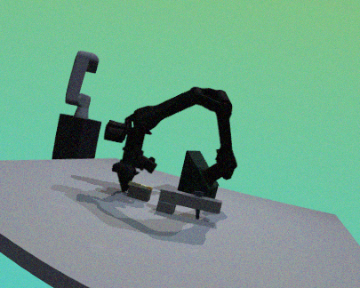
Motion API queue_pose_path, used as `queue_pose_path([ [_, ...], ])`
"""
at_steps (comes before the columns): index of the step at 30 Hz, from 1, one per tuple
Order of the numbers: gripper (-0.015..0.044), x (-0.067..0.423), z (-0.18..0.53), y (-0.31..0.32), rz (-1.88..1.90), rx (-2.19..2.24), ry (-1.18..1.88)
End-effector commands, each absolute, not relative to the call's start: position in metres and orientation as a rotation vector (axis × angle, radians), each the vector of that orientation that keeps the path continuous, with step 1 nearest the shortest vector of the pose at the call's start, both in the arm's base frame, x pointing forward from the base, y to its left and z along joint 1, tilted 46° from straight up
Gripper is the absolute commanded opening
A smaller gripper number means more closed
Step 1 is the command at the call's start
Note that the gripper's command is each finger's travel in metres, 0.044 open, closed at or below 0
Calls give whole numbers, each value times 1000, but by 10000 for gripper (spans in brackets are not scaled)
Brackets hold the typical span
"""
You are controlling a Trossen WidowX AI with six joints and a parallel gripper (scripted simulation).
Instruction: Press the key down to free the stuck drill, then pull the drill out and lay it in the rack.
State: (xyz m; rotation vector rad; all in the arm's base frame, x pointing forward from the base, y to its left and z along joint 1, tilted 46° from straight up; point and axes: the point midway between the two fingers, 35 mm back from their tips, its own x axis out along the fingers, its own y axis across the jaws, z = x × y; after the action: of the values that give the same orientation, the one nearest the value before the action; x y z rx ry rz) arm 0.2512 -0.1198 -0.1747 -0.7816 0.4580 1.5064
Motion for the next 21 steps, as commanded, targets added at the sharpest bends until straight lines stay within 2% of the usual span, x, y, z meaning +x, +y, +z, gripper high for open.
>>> queue_pose_path([
  [1,210,251,-175,-120,1506,-782,458],
  [10,440,251,-175,-120,1506,-782,458],
  [21,440,248,-140,-154,1502,-774,457],
])
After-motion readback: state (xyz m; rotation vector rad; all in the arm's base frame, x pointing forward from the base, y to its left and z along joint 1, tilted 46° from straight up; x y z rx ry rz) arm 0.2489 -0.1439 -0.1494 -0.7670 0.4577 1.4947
